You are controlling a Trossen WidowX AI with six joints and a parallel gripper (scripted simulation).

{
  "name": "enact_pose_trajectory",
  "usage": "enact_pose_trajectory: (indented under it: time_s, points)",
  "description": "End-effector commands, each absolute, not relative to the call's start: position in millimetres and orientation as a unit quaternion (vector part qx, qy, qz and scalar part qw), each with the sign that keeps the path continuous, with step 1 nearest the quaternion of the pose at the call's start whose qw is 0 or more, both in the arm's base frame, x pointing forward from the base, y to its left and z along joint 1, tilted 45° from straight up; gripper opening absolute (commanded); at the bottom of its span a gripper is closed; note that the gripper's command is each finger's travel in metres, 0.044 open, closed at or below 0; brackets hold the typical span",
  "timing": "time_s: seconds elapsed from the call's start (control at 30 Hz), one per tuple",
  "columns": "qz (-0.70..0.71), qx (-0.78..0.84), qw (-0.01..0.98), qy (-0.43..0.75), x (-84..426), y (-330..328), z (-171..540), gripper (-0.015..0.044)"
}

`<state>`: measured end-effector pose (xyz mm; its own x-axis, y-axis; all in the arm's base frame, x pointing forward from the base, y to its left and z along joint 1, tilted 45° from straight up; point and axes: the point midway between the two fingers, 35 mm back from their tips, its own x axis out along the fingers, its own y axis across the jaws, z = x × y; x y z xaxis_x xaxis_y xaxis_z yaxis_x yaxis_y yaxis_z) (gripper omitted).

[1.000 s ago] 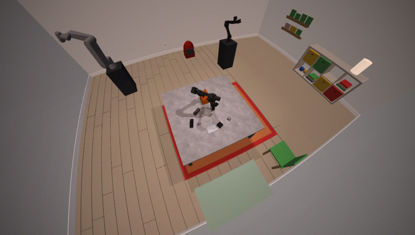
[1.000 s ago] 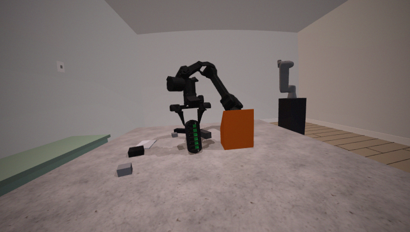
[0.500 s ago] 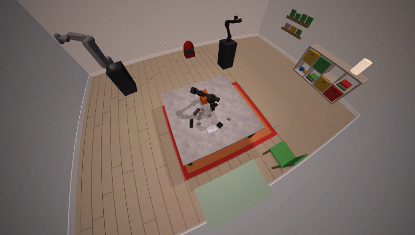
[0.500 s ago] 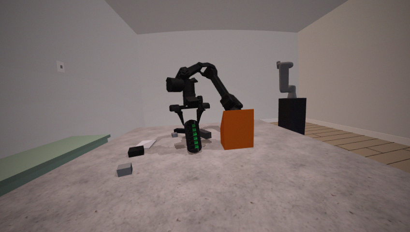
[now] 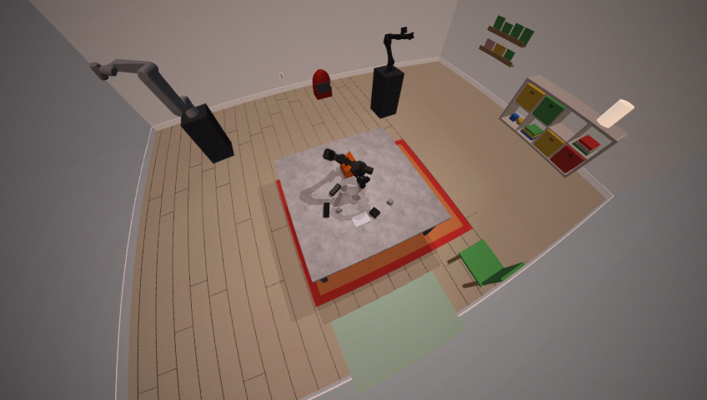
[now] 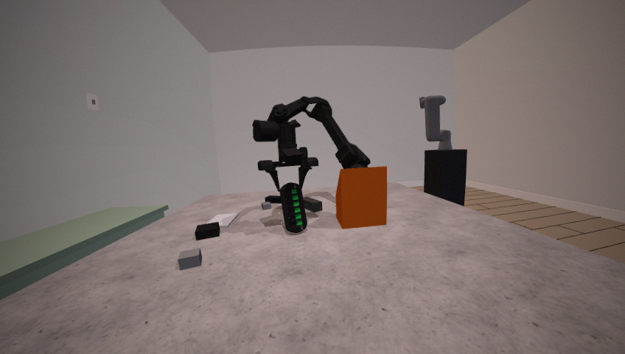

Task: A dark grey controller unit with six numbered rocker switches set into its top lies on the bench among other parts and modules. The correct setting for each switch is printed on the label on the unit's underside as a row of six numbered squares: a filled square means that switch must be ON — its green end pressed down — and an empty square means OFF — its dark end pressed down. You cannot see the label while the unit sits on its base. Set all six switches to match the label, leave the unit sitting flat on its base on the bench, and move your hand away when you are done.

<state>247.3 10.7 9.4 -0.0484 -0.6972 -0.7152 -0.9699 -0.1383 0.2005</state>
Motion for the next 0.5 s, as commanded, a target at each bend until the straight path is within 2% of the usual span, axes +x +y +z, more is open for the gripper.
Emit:
enact_pose_trajectory:
  time_s: [0.0, 0.47]
  points:
    - [0.359, -0.662, 0.188, 0.631, 247.4, 4.8, 10.1, 0.0338]
    - [0.359, -0.662, 0.187, 0.631, 249.8, -5.1, 15.0, 0.0338]
